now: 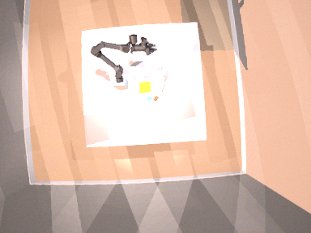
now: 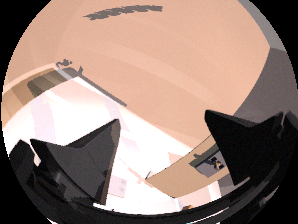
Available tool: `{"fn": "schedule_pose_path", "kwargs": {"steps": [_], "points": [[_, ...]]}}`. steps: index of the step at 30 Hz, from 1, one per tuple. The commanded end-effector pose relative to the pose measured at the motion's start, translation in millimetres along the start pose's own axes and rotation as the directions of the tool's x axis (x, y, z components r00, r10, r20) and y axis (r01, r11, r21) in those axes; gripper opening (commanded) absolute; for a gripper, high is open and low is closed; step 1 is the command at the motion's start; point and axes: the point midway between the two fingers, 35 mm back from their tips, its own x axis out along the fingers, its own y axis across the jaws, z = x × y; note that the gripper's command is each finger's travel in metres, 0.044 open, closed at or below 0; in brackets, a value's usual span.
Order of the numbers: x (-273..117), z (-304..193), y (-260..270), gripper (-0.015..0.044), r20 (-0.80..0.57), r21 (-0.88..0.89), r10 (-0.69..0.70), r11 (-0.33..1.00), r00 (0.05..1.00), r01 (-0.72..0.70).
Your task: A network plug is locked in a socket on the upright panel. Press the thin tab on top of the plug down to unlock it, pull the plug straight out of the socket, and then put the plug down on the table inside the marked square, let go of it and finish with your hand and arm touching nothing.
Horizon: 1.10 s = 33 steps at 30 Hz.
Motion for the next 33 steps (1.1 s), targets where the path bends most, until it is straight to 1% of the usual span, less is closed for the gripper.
{"fn": "schedule_pose_path", "kwargs": {"steps": [1,3,9,10,16,22,24,29,33], "points": [[0.0,-1.4,-0.7,0.0374,-0.003,-0.006,-0.004,1.000,1.000,0.004],[0.2,-12.2,-6.5,0.0321,-0.027,-0.052,-0.040,0.998,0.999,0.039],[-5.0,-61.2,-32.5,0.0164,-0.136,-0.278,-0.201,0.948,0.970,0.157],[-6.8,-69.2,-36.8,0.0156,-0.154,-0.317,-0.227,0.933,0.962,0.170],[-22.6,-115.5,-61.7,0.0156,-0.249,-0.547,-0.381,0.814,0.890,0.196],[-45.9,-156.7,-84.2,0.0156,-0.321,-0.740,-0.521,0.659,0.791,0.134],[-48.9,-161.0,-86.6,0.0156,-0.327,-0.759,-0.536,0.640,0.778,0.121],[-48.5,-161.0,-86.7,0.0156,-0.327,-0.759,-0.536,0.640,0.778,0.121],[-40.3,-161.0,-89.4,0.0156,-0.327,-0.759,-0.536,0.640,0.778,0.122]]}}
